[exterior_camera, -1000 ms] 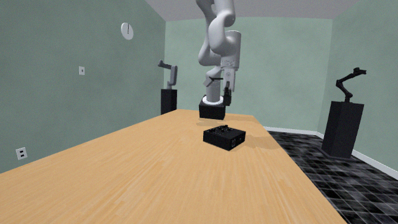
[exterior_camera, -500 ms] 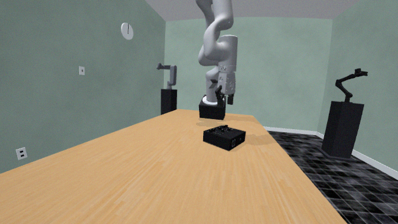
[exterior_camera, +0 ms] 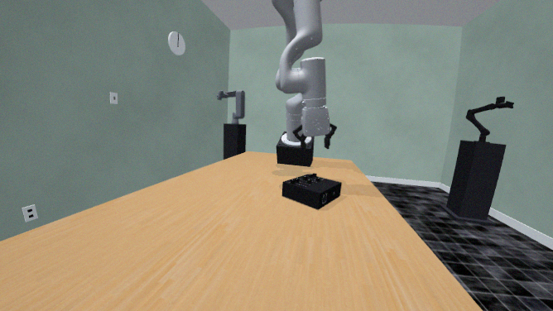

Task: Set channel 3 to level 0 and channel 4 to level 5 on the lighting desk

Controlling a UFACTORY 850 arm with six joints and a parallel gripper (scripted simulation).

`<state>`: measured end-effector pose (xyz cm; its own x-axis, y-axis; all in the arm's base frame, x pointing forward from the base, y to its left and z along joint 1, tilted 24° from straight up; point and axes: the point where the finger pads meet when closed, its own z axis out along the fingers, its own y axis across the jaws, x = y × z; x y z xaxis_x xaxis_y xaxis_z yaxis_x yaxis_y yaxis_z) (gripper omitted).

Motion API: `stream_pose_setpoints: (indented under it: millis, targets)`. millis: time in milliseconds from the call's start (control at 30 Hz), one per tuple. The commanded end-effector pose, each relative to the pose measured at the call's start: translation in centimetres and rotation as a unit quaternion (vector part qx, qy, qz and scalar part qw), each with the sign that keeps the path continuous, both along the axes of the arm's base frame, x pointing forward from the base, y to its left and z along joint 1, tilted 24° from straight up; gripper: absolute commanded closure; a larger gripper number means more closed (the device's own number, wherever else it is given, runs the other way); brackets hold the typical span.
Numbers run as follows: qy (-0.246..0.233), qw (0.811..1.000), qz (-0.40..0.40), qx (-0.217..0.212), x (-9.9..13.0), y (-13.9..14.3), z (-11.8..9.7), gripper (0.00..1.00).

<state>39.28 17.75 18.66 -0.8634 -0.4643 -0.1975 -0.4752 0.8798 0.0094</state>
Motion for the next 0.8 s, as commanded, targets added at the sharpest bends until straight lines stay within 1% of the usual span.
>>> stream_pose_setpoints:
  millis: [0,133,267,333,367,467,500,633,767]
  targets:
    - [0.031,0.990,-0.122,0.059,0.2,0.5,-0.6,0.00]
    - [0.046,0.972,-0.215,0.085,1.4,0.2,-0.9,0.00]
    - [0.059,0.943,-0.307,0.111,2.8,-0.7,-1.1,0.00]
    - [0.059,0.943,-0.307,0.111,2.8,-0.7,-1.1,0.00]
    - [0.068,0.916,-0.372,0.131,3.2,-1.0,-1.1,0.00]
    - [0.073,0.894,-0.419,0.144,4.2,-2.1,-1.3,0.00]
    - [0.076,0.883,-0.439,0.150,4.5,-2.5,-1.4,0.00]
    - [0.085,0.830,-0.524,0.174,5.4,-4.0,-1.7,0.00]
    - [0.093,0.769,-0.601,0.196,6.0,-5.3,-1.9,0.00]
